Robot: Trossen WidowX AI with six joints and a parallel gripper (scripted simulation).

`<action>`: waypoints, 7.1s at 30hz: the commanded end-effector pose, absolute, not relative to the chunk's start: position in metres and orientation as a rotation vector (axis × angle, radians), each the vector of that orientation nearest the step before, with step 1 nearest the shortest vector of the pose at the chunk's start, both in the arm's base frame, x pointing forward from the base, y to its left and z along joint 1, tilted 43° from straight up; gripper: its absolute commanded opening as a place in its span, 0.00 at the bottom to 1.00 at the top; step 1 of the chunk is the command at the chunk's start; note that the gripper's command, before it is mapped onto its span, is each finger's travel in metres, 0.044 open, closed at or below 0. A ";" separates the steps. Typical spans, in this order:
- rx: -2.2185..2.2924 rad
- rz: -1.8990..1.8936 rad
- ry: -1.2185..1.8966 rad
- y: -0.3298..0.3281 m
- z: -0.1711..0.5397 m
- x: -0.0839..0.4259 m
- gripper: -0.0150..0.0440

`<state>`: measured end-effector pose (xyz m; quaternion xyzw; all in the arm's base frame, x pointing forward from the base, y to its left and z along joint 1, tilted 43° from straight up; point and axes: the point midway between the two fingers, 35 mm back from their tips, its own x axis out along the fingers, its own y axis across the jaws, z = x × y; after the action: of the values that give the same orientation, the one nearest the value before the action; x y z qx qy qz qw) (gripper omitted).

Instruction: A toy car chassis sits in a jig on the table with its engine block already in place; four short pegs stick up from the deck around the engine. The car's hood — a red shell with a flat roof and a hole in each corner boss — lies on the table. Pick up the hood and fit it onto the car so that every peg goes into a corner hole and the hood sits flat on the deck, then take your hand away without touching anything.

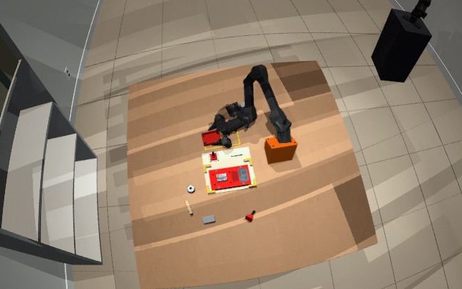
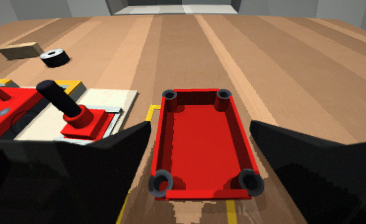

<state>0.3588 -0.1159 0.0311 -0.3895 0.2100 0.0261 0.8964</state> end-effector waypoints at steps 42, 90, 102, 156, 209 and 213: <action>-0.805 0.055 0.431 -0.068 0.083 0.350 0.25; 0.534 -0.225 0.364 -0.070 0.082 0.352 0.25; 0.923 -0.299 0.321 -0.070 0.082 0.352 0.25; 2.247 -0.517 0.079 -0.111 0.044 0.341 0.25; 2.263 -0.512 0.078 -0.082 0.114 0.280 1.00; 2.263 -0.512 0.078 -0.082 0.114 0.280 0.91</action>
<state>0.2802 -0.0825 0.1143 0.8939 0.0304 -0.2027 0.3986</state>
